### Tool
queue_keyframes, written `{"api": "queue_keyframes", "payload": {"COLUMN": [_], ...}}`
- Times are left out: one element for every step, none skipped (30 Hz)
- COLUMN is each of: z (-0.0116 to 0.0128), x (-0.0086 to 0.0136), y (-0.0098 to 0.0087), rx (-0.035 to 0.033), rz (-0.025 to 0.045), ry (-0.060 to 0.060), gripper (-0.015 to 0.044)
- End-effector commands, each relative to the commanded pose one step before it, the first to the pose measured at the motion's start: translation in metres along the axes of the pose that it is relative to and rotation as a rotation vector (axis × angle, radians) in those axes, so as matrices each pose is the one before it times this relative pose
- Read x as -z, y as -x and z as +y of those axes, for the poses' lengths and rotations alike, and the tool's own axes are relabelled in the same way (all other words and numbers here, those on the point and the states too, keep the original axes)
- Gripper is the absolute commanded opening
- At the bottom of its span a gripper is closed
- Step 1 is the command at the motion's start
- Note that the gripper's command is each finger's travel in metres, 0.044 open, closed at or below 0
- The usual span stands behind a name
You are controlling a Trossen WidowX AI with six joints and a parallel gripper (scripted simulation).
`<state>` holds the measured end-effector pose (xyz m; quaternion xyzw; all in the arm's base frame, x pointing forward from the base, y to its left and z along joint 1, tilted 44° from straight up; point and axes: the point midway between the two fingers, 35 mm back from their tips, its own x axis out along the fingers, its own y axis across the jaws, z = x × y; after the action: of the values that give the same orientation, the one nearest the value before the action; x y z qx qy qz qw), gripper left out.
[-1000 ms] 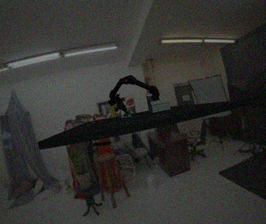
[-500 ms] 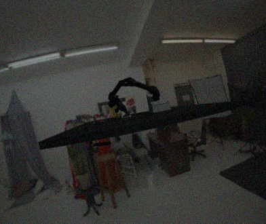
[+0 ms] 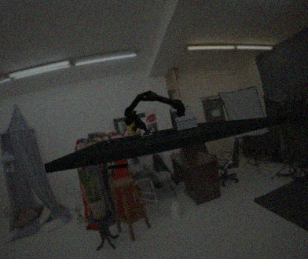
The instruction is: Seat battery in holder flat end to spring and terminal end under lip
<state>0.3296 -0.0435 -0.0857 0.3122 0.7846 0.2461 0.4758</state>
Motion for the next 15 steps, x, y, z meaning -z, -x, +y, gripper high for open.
{"api": "queue_keyframes", "payload": {"z": [-0.00025, 0.00000, 0.00000, 0.00000, 0.00000, 0.00000, 0.00000, 0.00000, 0.00000, 0.00000, 0.00000, 0.00000, 0.00000, 0.00000, 0.00000], "x": [-0.00198, -0.00051, -0.00051, -0.00048, -0.00048, -0.00048, -0.00046, -0.00046, -0.00046, -0.00044, -0.00044, -0.00044, -0.00043, -0.00043, -0.00042], "y": [0.00178, 0.00016, 0.00016, 0.00018, 0.00018, 0.00017, 0.00018, 0.00018, 0.00018, 0.00019, 0.00019, 0.00019, 0.00020, 0.00019, 0.00019], "rx": [0.00250, -0.00001, -0.00001, -0.00002, -0.00002, -0.00002, -0.00003, -0.00003, -0.00003, -0.00004, -0.00004, -0.00004, -0.00004, -0.00005, -0.00005], "rz": [-0.00089, -0.00003, -0.00003, 0.00000, 0.00000, 0.00000, 0.00007, 0.00007, 0.00007, 0.00014, 0.00014, 0.00014, 0.00021, 0.00021, 0.00021], "ry": [0.0040, 0.0000, 0.0000, 0.0000, 0.0000, 0.0000, 0.0000, 0.0000, 0.0000, 0.0000, 0.0000, 0.0000, -0.0001, -0.0001, -0.0001], "gripper": [0.0070, 0.0070, 0.0070, 0.0070, 0.0070, 0.0070, 0.0070, 0.0070, 0.0070, 0.0070, 0.0070, 0.0070, 0.0070, 0.0070, 0.0070]}}
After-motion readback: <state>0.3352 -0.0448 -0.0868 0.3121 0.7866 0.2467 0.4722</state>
